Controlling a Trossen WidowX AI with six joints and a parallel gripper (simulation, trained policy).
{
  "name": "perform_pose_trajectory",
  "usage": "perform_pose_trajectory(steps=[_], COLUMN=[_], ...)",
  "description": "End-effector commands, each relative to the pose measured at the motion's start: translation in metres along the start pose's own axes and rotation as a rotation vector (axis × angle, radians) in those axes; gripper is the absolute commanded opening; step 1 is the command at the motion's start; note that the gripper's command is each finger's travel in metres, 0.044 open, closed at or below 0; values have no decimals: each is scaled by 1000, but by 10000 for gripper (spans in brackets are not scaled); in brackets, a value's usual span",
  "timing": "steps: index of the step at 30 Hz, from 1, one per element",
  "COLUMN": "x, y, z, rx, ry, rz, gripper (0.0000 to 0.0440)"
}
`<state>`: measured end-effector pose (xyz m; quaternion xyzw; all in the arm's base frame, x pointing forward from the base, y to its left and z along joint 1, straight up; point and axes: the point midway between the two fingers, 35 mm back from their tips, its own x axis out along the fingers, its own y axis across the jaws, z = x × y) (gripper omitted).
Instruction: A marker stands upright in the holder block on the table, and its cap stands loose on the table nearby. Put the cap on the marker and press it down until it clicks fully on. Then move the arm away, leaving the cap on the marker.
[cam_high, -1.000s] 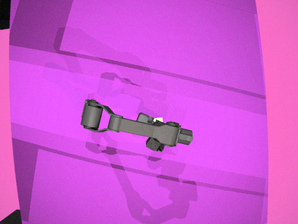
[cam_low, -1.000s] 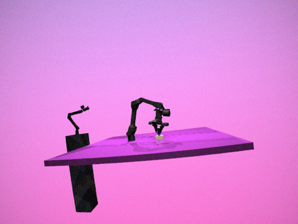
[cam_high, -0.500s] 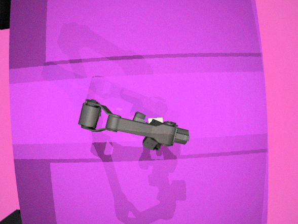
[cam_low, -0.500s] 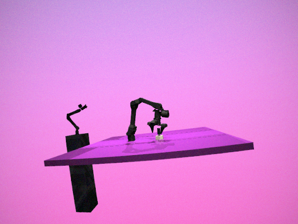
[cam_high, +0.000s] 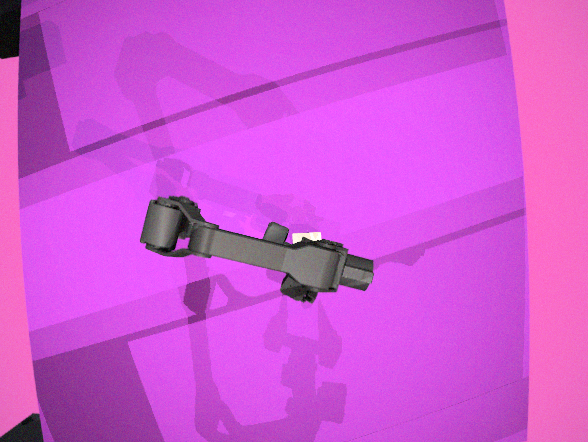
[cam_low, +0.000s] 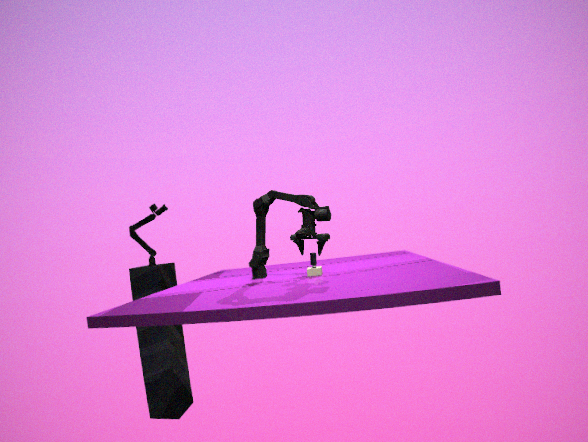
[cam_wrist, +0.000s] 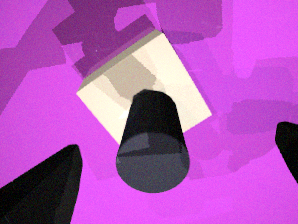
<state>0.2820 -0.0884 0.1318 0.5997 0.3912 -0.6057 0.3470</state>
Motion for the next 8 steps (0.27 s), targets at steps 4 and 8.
perform_pose_trajectory(steps=[4,8], x=[-15,-23], y=[2,2], z=[2,4], rx=[7,8], ry=[0,1], rz=[44,66], gripper=[440,439])
